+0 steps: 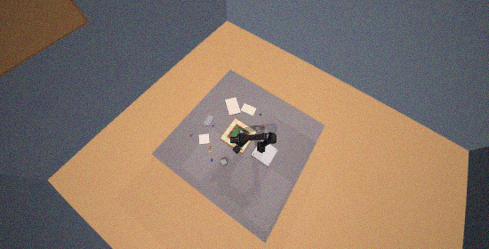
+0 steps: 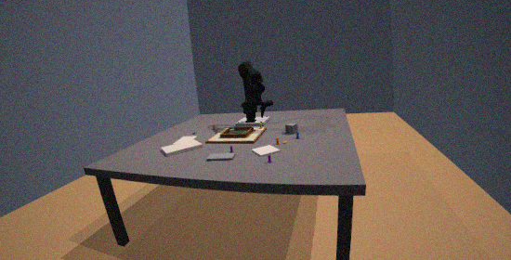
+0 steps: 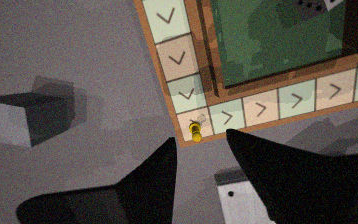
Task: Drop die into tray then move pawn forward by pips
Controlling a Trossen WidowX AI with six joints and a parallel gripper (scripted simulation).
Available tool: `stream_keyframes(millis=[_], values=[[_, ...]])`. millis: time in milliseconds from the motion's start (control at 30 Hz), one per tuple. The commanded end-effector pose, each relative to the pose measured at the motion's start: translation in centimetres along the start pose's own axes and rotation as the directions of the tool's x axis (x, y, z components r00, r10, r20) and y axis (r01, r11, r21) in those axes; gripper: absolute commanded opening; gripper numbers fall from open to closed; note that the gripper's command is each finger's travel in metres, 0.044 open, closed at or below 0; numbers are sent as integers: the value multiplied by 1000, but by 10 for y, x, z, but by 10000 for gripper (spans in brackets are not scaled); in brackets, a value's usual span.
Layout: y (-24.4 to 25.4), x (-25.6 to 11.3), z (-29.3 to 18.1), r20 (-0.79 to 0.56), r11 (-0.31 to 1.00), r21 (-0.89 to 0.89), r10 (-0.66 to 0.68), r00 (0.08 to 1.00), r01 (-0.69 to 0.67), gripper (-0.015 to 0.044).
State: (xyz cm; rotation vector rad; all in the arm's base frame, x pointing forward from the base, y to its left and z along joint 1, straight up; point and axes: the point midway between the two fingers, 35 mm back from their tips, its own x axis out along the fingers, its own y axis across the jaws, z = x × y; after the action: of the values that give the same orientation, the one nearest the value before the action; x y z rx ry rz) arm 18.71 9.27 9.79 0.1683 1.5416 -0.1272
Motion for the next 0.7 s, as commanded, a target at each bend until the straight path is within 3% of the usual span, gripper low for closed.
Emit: stream_keyframes(millis=[0, 667], values=[[4, 7, -19, -14, 1000, 27, -12, 1000, 12, 200], [2, 30, -21, -14, 1000, 27, -12, 1000, 13, 200]])
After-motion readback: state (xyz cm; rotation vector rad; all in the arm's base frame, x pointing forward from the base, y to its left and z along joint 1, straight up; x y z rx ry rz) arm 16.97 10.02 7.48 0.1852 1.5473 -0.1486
